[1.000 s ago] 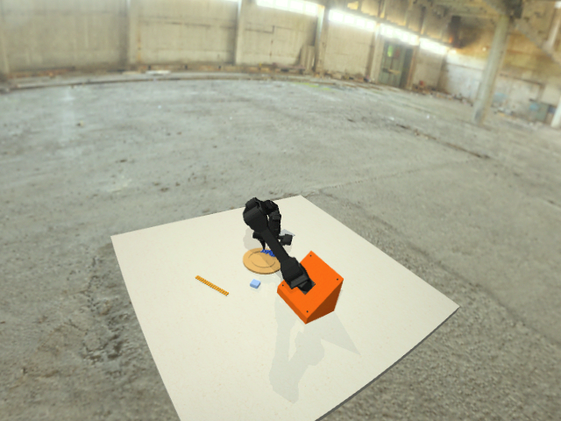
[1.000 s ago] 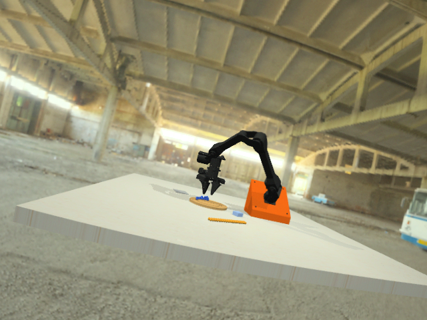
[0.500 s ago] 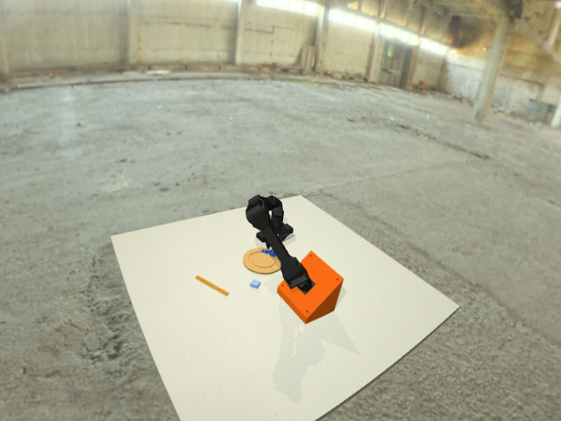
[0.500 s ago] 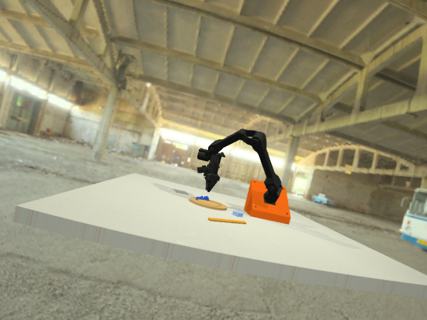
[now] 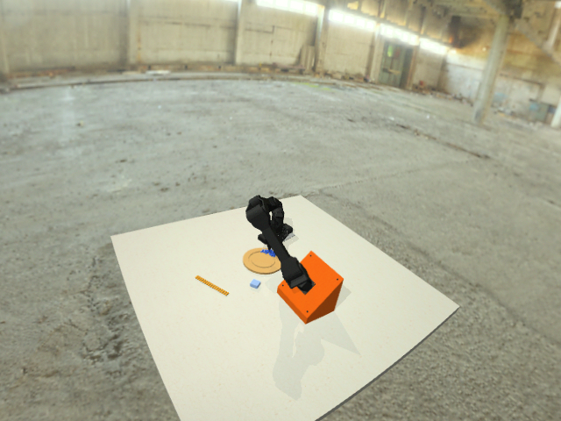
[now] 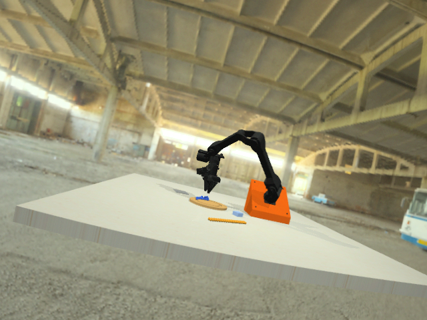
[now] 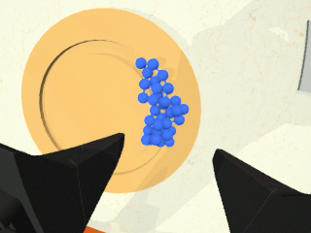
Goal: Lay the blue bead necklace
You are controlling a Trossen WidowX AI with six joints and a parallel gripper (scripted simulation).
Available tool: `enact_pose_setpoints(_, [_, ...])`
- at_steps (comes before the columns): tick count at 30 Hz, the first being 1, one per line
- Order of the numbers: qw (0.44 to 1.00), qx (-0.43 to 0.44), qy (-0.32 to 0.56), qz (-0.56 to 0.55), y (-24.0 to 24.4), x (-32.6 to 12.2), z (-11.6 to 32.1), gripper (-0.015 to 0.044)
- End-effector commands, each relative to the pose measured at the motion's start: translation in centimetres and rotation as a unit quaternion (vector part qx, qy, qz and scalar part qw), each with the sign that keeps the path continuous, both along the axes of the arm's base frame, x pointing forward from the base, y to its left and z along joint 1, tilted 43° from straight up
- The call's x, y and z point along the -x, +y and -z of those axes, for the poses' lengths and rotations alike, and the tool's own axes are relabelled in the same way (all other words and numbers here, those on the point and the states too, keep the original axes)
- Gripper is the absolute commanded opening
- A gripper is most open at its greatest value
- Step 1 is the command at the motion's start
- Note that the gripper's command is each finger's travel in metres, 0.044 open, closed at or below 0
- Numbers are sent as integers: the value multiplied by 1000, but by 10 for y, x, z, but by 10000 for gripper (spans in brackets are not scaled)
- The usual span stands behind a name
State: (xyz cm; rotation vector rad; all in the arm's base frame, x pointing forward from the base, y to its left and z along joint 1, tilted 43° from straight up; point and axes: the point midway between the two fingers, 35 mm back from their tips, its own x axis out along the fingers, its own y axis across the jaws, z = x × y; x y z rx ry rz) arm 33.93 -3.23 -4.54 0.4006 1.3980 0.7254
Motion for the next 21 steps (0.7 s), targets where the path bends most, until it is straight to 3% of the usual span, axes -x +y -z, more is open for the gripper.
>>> enact_pose_setpoints(1, [1000, 0, -1, 1, 0, 0, 0, 310])
enact_pose_setpoints(21, [1000, -4, 6, 0, 21, 3, 23, 310])
